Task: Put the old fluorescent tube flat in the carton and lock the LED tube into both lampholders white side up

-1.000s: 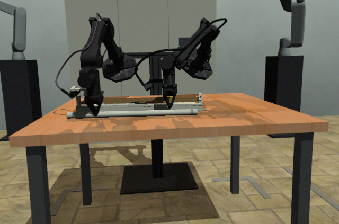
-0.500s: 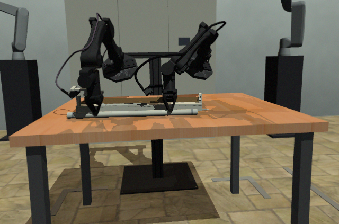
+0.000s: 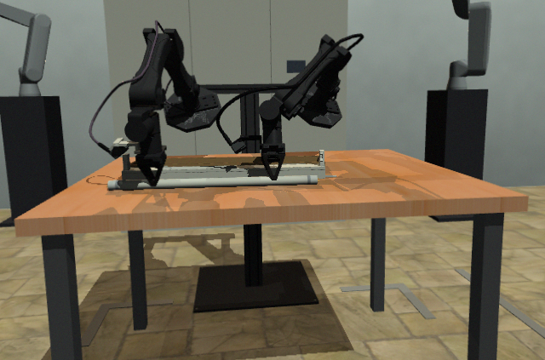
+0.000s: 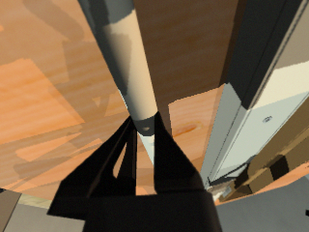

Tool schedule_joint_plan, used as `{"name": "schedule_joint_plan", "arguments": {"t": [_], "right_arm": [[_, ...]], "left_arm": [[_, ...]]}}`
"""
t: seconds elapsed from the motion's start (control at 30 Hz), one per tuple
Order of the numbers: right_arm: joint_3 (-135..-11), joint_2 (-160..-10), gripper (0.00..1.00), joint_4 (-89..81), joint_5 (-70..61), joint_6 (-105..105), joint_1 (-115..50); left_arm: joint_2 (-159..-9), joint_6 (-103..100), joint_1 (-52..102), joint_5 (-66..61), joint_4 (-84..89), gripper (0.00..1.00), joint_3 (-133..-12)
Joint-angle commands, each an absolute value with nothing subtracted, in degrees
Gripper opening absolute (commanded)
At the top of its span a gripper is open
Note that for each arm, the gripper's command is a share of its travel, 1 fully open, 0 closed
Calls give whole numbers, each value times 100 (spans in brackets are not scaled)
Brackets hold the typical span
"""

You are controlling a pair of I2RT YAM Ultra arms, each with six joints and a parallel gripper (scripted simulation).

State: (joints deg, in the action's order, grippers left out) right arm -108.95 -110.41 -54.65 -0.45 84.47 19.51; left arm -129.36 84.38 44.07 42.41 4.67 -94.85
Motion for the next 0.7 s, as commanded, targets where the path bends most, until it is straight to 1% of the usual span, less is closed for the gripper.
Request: {"name": "schedule_joint_plan", "arguments": {"t": [0.0, 0.2, 0.23, 0.67], "right_arm": [[-10876, -10883, 11, -5581, 19, 8465, 2008], [-10876, -10883, 11, -5581, 19, 8465, 2008], [-10876, -10883, 49, -5581, 19, 8465, 2008], [-10876, -10883, 49, -5581, 19, 8463, 2008]], "left_arm": [[-12857, 8436, 4581, 4176, 550, 11, -9549], [-12857, 8436, 4581, 4176, 550, 11, -9549], [-12857, 8436, 4581, 4176, 550, 11, -9549], [-12857, 8436, 4581, 4176, 550, 11, -9550]]}}
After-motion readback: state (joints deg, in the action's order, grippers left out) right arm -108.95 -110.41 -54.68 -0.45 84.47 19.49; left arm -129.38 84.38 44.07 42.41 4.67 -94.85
